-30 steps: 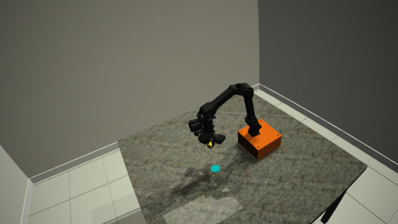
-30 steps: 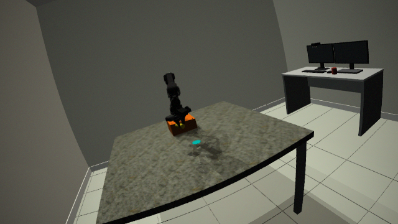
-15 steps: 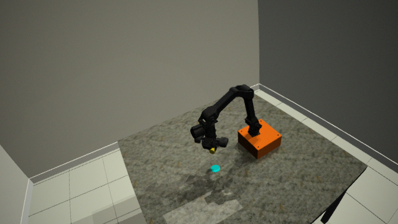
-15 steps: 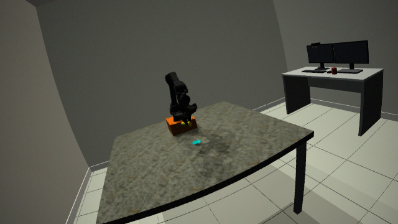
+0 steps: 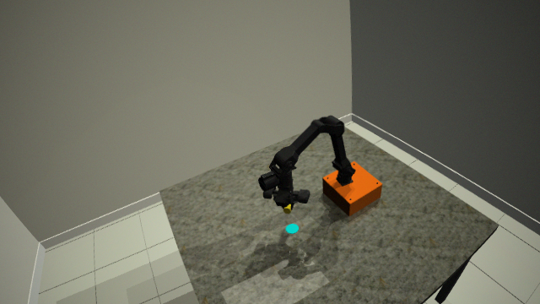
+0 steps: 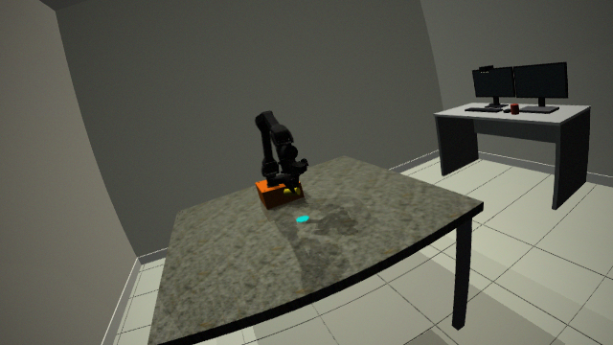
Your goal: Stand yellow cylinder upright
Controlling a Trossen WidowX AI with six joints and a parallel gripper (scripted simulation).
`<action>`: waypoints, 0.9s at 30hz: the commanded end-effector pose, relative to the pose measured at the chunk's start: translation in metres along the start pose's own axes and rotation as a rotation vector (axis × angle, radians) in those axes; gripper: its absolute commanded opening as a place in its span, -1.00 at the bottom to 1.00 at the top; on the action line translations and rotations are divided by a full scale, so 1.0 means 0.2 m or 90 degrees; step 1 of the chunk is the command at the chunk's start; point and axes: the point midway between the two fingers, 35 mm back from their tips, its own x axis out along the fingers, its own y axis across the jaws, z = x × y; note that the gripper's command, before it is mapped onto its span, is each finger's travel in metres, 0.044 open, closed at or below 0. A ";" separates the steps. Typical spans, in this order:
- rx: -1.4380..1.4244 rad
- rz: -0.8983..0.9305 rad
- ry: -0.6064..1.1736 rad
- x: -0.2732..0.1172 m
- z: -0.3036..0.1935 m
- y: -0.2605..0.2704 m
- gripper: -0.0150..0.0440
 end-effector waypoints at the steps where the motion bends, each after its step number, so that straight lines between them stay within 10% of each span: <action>1: 0.011 0.003 -0.014 0.03 0.01 -0.01 -0.14; 27: 0.065 -0.004 -0.135 0.15 0.09 -0.11 -0.14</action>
